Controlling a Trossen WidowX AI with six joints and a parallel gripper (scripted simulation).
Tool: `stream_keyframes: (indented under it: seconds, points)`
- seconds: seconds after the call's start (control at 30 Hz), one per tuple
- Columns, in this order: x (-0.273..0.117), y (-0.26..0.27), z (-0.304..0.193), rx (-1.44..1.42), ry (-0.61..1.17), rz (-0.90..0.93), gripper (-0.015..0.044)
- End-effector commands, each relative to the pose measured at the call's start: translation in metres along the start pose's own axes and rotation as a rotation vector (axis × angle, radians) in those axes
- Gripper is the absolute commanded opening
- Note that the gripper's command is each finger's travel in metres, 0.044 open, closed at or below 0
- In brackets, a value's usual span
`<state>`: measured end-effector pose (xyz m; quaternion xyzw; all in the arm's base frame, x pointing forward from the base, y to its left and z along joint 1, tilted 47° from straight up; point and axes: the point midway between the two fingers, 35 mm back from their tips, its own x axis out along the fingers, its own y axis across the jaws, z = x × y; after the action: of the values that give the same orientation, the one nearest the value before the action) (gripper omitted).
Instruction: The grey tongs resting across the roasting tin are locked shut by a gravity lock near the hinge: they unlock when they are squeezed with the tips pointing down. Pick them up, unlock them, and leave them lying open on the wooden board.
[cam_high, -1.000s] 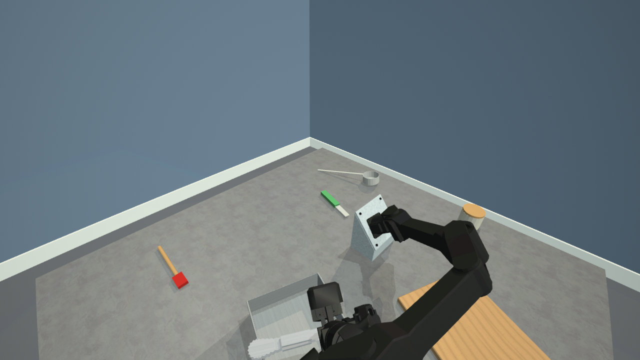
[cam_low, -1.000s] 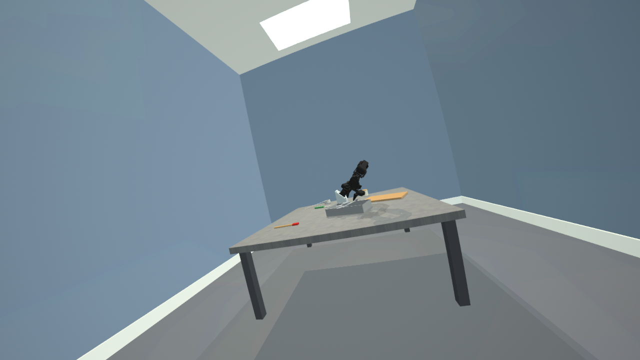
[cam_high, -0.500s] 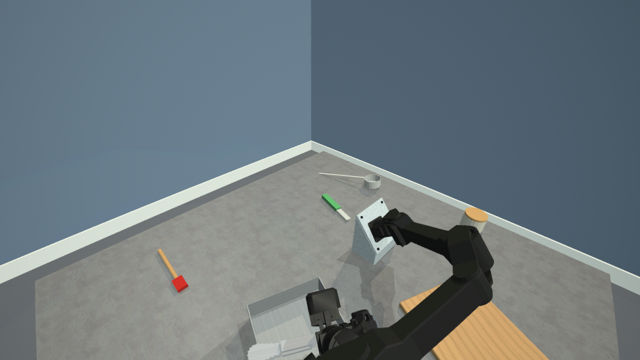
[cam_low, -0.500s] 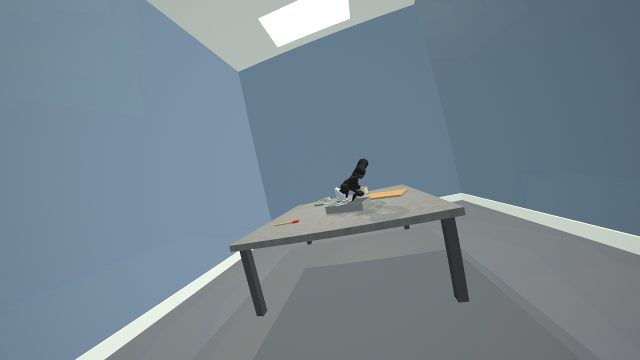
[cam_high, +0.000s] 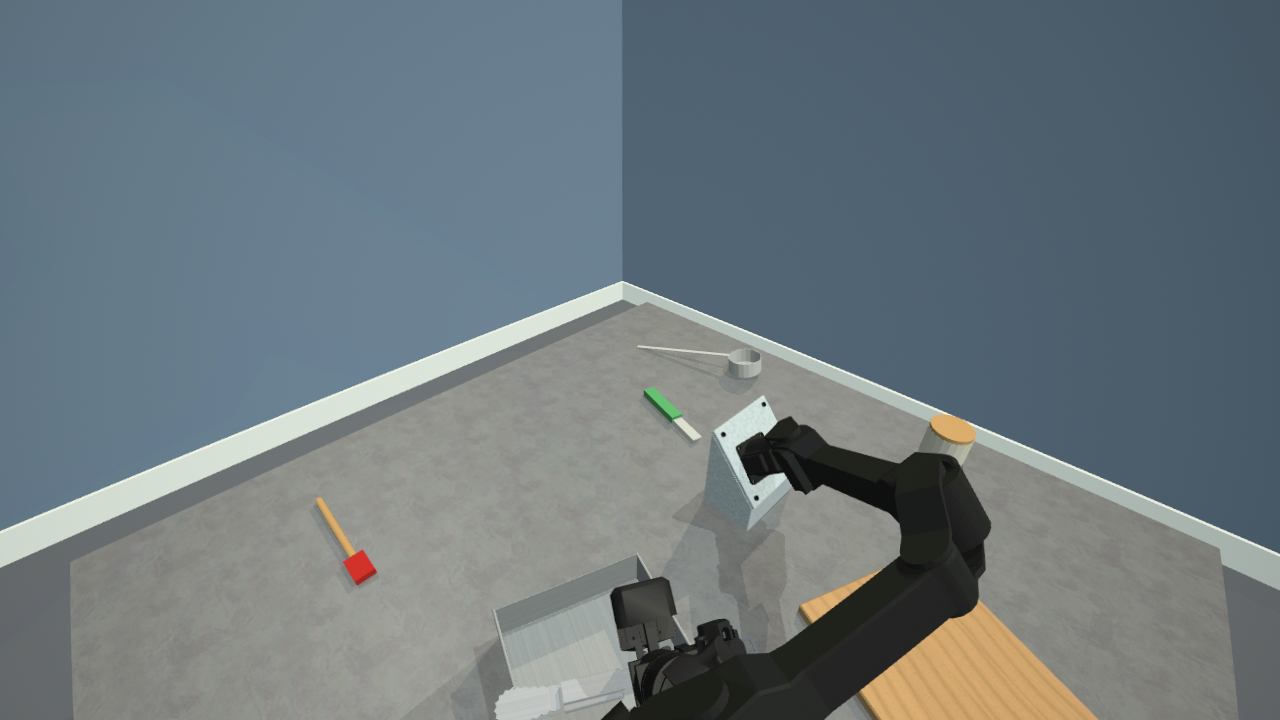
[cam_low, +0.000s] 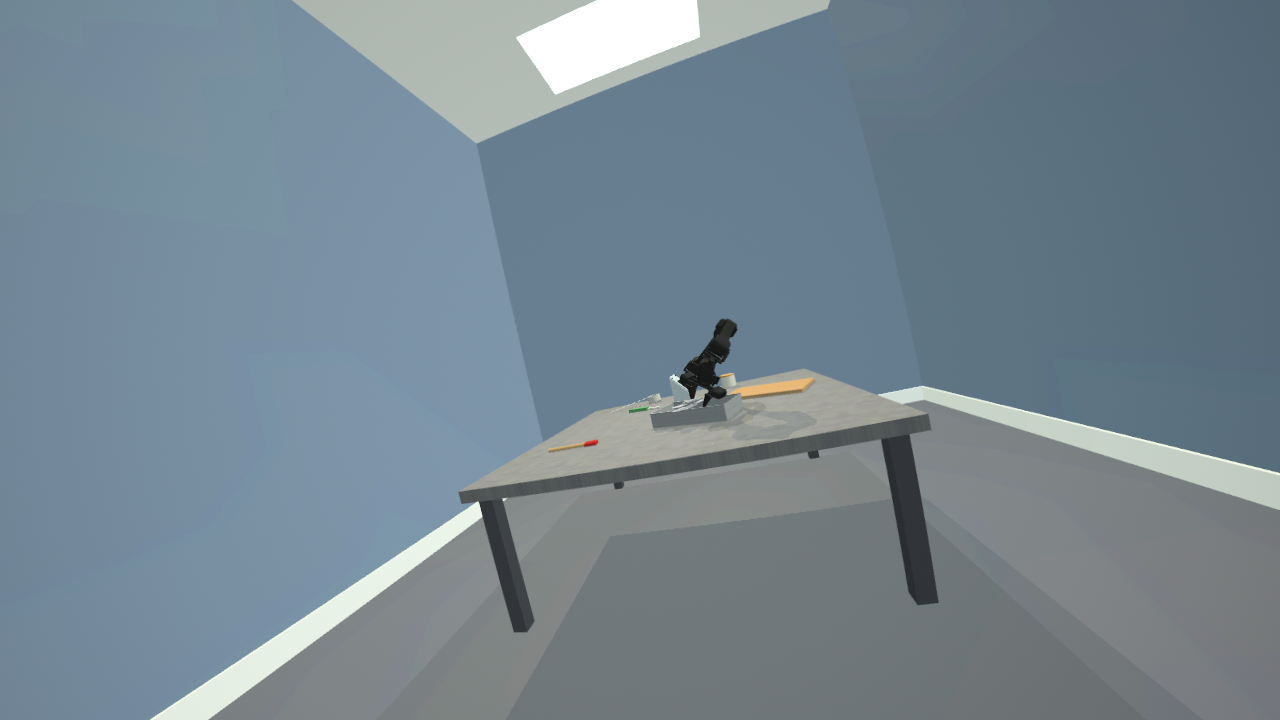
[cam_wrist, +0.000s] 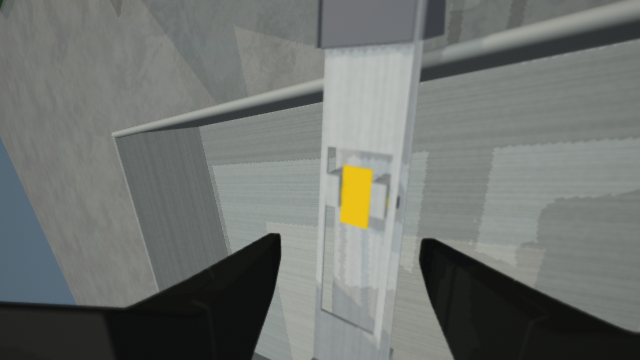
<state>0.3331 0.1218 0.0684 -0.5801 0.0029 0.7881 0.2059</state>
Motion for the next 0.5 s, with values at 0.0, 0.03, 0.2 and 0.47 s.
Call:
stream_keyframes:
  seconds: [0.0, 0.03, 0.2, 0.47]
  points:
    - [0.0094, 0.0001, 0.0035, 0.004, -0.011, 0.003, 0.026]
    - [0.011, 0.0002, 0.0037, 0.004, -0.011, 0.002, 0.026]
    - [0.0181, 0.0007, 0.0046, 0.004, -0.011, 0.002, 0.026]
    - [0.0143, 0.0007, 0.0021, -0.001, -0.003, 0.001, 0.0129]
